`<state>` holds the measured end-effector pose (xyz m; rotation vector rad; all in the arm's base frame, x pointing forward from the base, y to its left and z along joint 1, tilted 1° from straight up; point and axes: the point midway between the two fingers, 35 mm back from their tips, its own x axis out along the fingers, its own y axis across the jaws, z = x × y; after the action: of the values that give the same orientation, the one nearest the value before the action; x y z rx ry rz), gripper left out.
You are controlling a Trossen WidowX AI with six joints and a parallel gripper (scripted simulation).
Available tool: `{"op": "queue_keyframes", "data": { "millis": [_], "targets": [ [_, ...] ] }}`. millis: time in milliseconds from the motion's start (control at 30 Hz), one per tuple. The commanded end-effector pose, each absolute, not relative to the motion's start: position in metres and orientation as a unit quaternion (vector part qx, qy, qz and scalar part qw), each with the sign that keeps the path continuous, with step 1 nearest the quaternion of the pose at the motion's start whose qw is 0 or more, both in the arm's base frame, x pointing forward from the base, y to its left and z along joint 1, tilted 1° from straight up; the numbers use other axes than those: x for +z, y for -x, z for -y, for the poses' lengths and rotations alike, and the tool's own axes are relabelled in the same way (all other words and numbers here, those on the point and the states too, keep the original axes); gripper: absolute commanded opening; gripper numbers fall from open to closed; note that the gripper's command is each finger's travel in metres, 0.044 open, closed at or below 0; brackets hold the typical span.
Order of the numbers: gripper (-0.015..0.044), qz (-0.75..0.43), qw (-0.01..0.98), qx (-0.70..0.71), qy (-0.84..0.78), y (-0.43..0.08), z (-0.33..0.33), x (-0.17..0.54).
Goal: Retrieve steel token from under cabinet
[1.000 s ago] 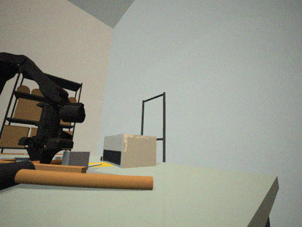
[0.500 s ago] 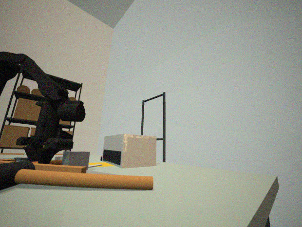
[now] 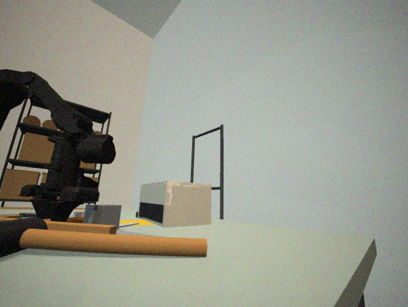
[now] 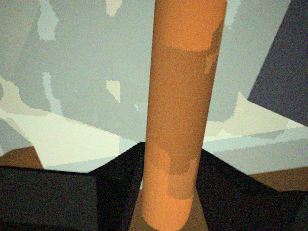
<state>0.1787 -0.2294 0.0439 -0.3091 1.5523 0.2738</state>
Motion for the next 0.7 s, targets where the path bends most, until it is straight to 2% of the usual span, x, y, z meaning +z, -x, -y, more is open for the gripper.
{"op": "queue_keyframes", "data": {
  "millis": [0,667],
  "targets": [
    [0.0,-0.697,0.697,0.105,0.131,-0.1775,0.2353,0.0464],
    [0.0,-0.703,0.706,0.05,0.075,-0.1775,0.2355,0.0465]
  ]
}}
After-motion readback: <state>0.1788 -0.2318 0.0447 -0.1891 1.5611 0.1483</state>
